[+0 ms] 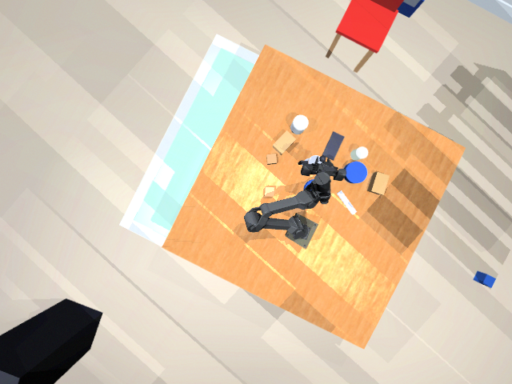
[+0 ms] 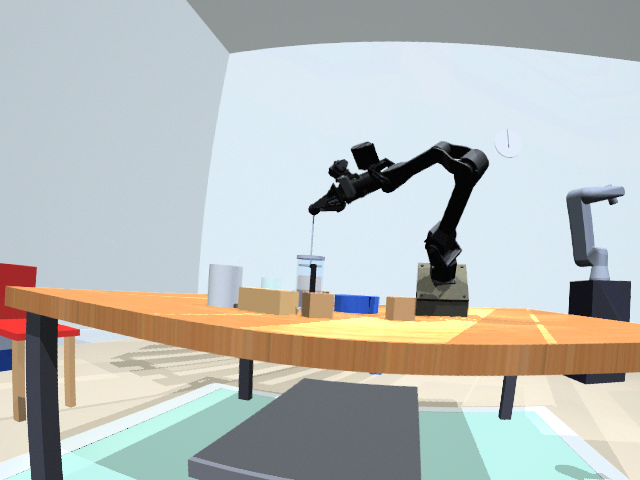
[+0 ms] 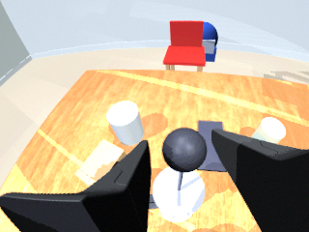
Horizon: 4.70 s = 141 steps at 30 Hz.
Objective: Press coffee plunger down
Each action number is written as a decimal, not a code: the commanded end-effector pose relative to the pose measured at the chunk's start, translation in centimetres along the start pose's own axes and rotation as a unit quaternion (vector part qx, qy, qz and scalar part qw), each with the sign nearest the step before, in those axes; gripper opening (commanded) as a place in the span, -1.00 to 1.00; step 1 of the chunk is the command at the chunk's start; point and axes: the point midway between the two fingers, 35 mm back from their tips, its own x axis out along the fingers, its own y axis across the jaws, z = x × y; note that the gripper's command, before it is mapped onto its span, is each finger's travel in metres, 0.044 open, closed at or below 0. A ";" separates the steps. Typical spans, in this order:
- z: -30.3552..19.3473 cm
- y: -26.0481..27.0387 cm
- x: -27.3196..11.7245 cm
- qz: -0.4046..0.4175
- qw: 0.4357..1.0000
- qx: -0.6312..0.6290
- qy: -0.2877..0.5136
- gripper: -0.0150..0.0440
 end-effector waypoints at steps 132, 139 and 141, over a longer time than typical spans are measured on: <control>-6.0 -1.1 7.8 -0.001 1.000 0.002 -0.003 -0.09; -5.6 -1.1 7.6 -0.003 1.000 -0.003 -0.010 -0.09; -5.6 -1.1 7.6 -0.003 1.000 -0.003 -0.010 -0.09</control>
